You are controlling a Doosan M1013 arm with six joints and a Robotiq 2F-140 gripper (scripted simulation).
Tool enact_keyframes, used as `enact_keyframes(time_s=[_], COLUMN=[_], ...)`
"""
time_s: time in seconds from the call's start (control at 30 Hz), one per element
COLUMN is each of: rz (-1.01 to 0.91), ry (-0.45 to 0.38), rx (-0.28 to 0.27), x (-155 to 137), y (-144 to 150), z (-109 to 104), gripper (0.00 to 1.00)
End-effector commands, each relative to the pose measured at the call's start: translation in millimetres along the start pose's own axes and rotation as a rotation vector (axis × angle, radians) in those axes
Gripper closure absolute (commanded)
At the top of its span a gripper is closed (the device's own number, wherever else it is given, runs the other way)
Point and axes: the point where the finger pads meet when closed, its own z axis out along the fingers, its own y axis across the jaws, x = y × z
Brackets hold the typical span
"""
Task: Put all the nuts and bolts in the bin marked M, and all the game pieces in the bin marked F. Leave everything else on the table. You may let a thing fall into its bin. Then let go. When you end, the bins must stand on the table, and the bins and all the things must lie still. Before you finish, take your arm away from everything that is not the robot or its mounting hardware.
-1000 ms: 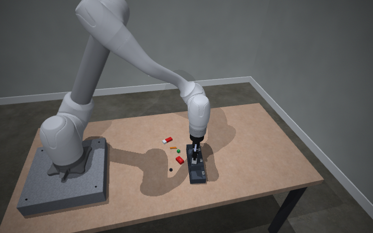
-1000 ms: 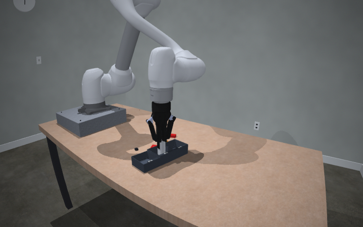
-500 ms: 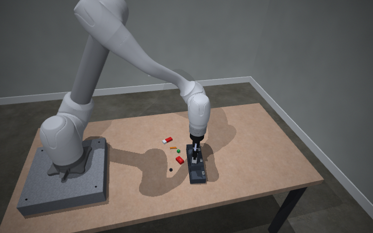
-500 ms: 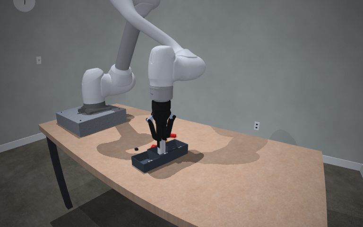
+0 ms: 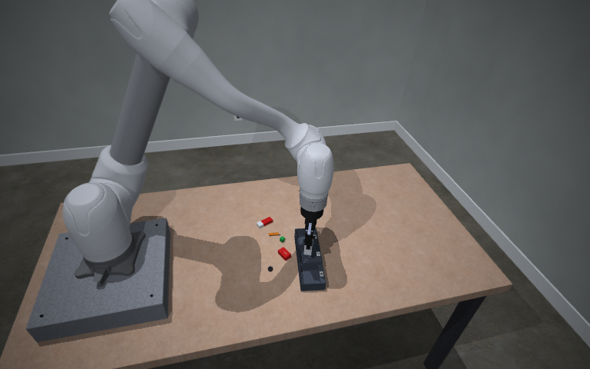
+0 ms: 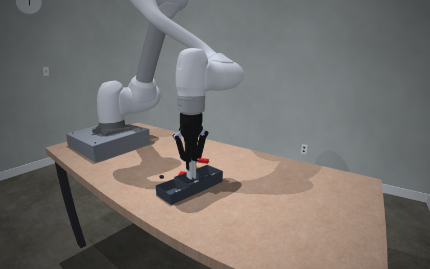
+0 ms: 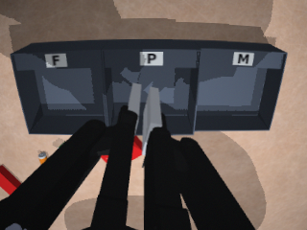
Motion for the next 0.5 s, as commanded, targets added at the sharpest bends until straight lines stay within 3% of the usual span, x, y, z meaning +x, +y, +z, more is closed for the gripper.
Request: enact_keyframes(time_s=[0.0,0.27,0.47], rz=[0.0,0.0,0.0], ry=[0.0,0.0,0.0], rx=[0.0,0.0,0.0], x=[0.0,0.0,-4.6], y=[0.0,0.0,-19.5], z=[-0.6,-32.6,-34.7], gripper=[0.95,0.95,0.95])
